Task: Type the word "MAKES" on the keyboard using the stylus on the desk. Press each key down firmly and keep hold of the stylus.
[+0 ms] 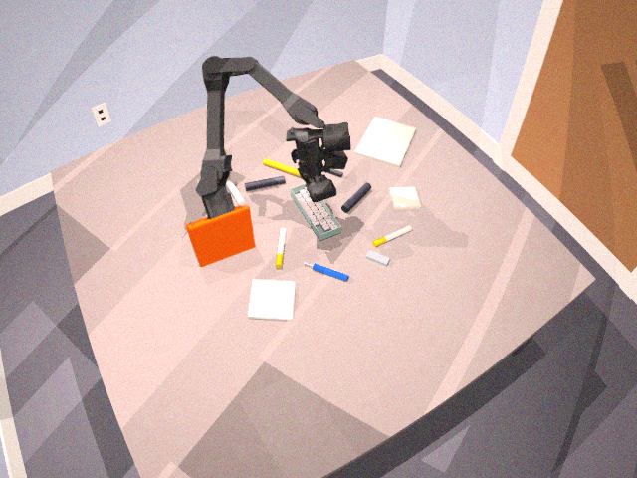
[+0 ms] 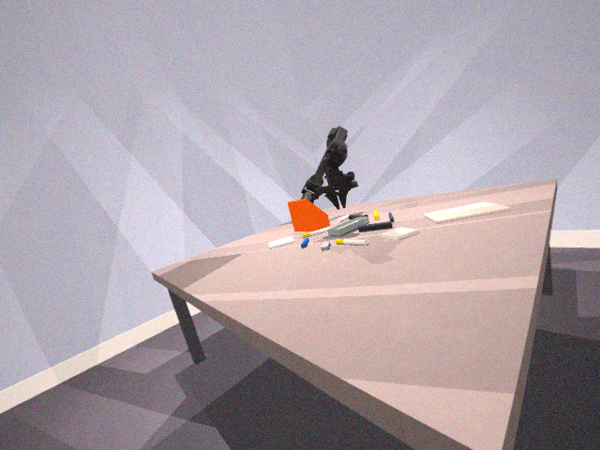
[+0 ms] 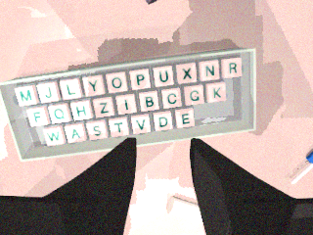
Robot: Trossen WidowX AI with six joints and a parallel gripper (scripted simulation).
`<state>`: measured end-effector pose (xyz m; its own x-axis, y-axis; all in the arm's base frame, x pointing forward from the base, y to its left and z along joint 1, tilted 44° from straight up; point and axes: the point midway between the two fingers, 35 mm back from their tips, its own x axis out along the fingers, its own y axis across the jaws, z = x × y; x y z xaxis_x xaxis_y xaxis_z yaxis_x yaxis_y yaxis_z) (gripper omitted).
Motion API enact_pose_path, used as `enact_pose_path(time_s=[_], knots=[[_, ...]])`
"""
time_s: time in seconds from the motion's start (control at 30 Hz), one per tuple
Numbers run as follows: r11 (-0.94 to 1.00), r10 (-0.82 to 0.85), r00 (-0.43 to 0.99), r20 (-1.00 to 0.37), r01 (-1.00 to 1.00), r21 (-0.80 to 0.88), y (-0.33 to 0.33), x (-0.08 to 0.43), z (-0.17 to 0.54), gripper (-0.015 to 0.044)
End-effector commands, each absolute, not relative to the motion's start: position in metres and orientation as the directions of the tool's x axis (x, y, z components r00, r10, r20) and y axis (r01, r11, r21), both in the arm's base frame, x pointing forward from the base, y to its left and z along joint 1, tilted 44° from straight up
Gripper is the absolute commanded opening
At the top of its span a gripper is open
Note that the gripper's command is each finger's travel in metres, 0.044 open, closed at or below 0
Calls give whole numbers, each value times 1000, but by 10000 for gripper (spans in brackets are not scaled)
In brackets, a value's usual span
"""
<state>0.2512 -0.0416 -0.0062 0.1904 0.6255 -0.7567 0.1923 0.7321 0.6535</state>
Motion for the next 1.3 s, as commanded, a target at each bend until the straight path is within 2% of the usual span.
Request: enact_pose_path(time_s=[0.0, 0.33, 1.27], knots=[[690, 541, 255, -801, 411, 596, -83, 246, -59, 150], [399, 286, 374, -882, 790, 465, -162, 209, -164, 150], [388, 280, 376, -883, 797, 462, -155, 210, -174, 150]])
